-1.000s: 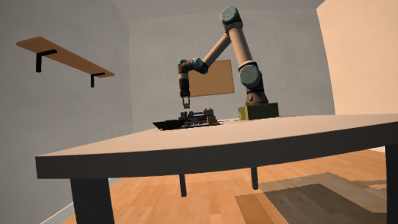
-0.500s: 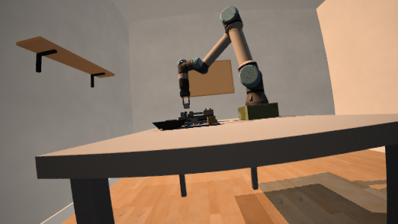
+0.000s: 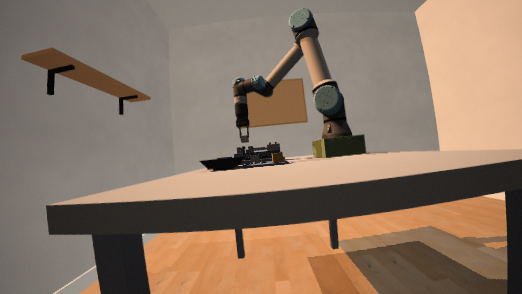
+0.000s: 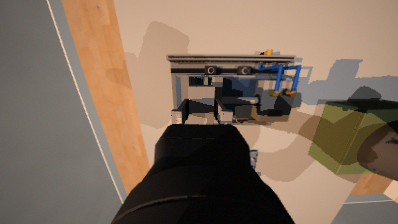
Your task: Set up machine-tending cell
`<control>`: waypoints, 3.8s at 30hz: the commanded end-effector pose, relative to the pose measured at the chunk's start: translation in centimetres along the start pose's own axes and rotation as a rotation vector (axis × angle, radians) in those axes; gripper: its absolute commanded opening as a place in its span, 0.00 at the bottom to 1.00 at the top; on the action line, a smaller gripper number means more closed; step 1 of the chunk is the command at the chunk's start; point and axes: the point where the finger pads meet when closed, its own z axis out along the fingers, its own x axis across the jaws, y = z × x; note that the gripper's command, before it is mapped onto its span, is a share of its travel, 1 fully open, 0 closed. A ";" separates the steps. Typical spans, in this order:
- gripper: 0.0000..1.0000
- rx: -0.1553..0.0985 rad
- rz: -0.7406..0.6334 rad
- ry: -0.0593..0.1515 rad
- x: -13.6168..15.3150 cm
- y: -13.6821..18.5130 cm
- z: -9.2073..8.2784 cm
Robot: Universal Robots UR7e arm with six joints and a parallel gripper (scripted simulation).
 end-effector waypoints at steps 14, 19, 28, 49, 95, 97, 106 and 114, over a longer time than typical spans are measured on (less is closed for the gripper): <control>0.00 0.000 -0.001 -0.002 -0.2 0.0 -0.1; 0.00 0.000 -0.001 -0.002 -0.2 0.0 0.0; 0.00 -0.001 -0.001 0.000 -0.1 0.1 0.3; 0.00 -0.002 -0.001 0.002 0.0 0.1 1.6; 0.00 -0.001 -0.001 0.000 0.0 0.1 2.5; 0.00 -0.001 -0.001 0.000 0.0 0.1 2.5; 0.00 -0.001 -0.001 0.000 0.0 0.1 2.5; 0.00 -0.001 -0.001 0.000 0.0 0.1 2.5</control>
